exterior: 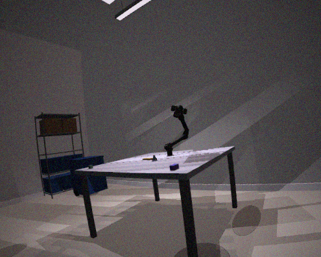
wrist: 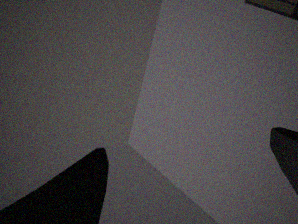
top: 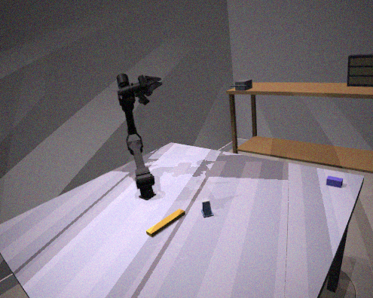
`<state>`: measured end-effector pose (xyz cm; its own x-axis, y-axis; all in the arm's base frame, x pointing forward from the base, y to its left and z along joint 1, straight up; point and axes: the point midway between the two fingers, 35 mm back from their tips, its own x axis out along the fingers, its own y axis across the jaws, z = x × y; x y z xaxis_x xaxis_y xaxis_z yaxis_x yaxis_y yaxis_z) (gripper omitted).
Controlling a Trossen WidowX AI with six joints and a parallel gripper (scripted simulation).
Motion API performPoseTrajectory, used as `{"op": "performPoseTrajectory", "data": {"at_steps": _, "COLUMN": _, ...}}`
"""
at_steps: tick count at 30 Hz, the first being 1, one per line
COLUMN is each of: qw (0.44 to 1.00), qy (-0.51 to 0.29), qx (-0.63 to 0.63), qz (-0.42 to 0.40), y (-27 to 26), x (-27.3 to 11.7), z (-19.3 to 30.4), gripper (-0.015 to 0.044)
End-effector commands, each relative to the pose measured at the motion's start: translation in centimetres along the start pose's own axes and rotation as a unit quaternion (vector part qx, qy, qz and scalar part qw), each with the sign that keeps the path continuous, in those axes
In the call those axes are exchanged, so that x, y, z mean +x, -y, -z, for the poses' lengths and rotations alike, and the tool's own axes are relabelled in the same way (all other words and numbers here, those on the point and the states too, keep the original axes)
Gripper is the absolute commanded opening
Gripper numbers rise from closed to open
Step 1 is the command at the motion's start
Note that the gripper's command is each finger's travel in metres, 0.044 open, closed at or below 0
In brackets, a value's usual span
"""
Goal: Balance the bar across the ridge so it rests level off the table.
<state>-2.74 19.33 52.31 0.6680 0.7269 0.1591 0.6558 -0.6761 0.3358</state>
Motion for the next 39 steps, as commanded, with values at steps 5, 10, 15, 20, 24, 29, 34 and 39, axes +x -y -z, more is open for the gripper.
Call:
{"op": "performPoseTrajectory", "data": {"at_steps": 5, "qw": 0.999, "qy": -0.007, "qx": 0.044, "qz": -0.023, "y": -1.3, "x": 0.2, "z": -0.1, "gripper": 0.0315}}
{"op": "performPoseTrajectory", "data": {"at_steps": 10, "qw": 0.988, "qy": -0.012, "qx": 0.138, "qz": -0.061, "y": -6.0, "x": 0.6, "z": -1.0, "gripper": 0.0315}}
{"op": "performPoseTrajectory", "data": {"at_steps": 15, "qw": 0.968, "qy": -0.013, "qx": 0.231, "qz": -0.101, "y": -9.9, "x": 0.8, "z": -2.5, "gripper": 0.0315}}
{"op": "performPoseTrajectory", "data": {"at_steps": 20, "qw": 0.941, "qy": -0.013, "qx": 0.309, "qz": -0.137, "y": -13.2, "x": 1.0, "z": -4.2, "gripper": 0.0315}}
{"op": "performPoseTrajectory", "data": {"at_steps": 24, "qw": 0.919, "qy": -0.013, "qx": 0.359, "qz": -0.160, "y": -15.7, "x": 1.1, "z": -5.6, "gripper": 0.0315}}
{"op": "performPoseTrajectory", "data": {"at_steps": 29, "qw": 0.881, "qy": -0.009, "qx": 0.430, "qz": -0.195, "y": -19.2, "x": 1.2, "z": -8.2, "gripper": 0.0315}}
{"op": "performPoseTrajectory", "data": {"at_steps": 34, "qw": 0.835, "qy": 0.002, "qx": 0.498, "qz": -0.233, "y": -22.3, "x": 1.4, "z": -11.3, "gripper": 0.0315}}
{"op": "performPoseTrajectory", "data": {"at_steps": 39, "qw": 0.783, "qy": 0.019, "qx": 0.558, "qz": -0.273, "y": -25.0, "x": 1.4, "z": -14.9, "gripper": 0.0315}}
